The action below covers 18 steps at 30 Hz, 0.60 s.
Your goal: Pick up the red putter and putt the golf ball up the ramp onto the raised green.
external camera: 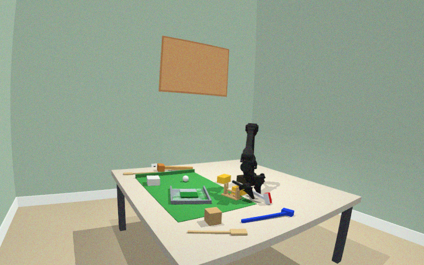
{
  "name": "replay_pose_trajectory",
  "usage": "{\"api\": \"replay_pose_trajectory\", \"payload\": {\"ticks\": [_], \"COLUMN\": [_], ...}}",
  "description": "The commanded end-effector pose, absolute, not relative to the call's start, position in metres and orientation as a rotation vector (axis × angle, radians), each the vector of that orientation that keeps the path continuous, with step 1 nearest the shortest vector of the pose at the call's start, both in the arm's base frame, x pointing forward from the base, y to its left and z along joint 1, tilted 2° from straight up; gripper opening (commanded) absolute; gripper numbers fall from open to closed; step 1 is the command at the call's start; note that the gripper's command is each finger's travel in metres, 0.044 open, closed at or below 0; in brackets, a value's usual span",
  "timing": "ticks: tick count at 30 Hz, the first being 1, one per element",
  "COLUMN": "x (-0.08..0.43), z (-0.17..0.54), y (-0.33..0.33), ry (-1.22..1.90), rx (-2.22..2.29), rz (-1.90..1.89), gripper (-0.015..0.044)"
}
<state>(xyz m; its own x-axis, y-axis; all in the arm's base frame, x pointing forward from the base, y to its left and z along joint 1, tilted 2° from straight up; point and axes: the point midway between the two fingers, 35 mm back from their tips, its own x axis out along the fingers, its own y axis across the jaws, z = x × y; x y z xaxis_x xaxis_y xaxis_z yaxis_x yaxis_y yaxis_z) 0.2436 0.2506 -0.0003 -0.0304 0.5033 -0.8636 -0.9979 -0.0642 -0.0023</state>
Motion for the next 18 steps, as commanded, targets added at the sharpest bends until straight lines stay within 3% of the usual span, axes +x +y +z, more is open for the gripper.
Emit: {"api": "replay_pose_trajectory", "payload": {"ticks": [1,8,18], "x": [0.244,0.244,0.246], "z": [0.0,0.0,0.017], "y": [0.25,0.25,0.252], "ry": [0.79,0.79,0.789], "rx": [-0.846,-0.846,-0.846], "rz": [1.469,1.469,1.469], "gripper": [0.0204,0.002,0.0]}}
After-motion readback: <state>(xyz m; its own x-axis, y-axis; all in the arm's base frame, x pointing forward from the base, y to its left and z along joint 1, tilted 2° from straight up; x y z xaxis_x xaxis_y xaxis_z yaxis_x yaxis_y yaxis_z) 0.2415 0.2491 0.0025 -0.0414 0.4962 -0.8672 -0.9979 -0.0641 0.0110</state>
